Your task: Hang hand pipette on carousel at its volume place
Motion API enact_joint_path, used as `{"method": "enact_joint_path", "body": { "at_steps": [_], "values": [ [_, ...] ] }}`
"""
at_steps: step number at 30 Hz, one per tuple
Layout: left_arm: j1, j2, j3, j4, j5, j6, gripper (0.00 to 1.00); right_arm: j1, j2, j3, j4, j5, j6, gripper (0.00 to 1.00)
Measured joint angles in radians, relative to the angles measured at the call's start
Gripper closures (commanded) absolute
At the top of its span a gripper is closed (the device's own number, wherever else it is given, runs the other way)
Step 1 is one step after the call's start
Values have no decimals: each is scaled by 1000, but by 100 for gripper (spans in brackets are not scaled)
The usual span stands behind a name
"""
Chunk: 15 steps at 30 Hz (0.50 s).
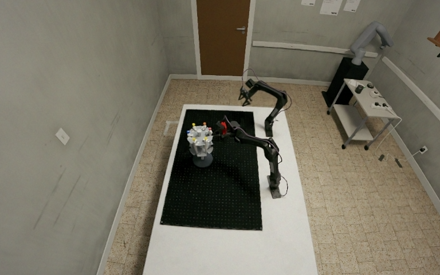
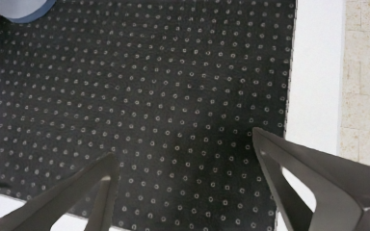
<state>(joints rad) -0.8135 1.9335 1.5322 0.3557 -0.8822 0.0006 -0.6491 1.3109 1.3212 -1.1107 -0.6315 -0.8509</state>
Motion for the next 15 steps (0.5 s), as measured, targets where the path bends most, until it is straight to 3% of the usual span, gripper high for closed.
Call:
{"method": "enact_joint_path", "body": {
  "at_steps": [9,15],
  "values": [
    [-1,3,5,-3,-7,0,88,0,0,0,0,0,0,0],
    [-37,98,132,-33,-153,0,88,0,0,0,0,0,0,0]
  ]
}}
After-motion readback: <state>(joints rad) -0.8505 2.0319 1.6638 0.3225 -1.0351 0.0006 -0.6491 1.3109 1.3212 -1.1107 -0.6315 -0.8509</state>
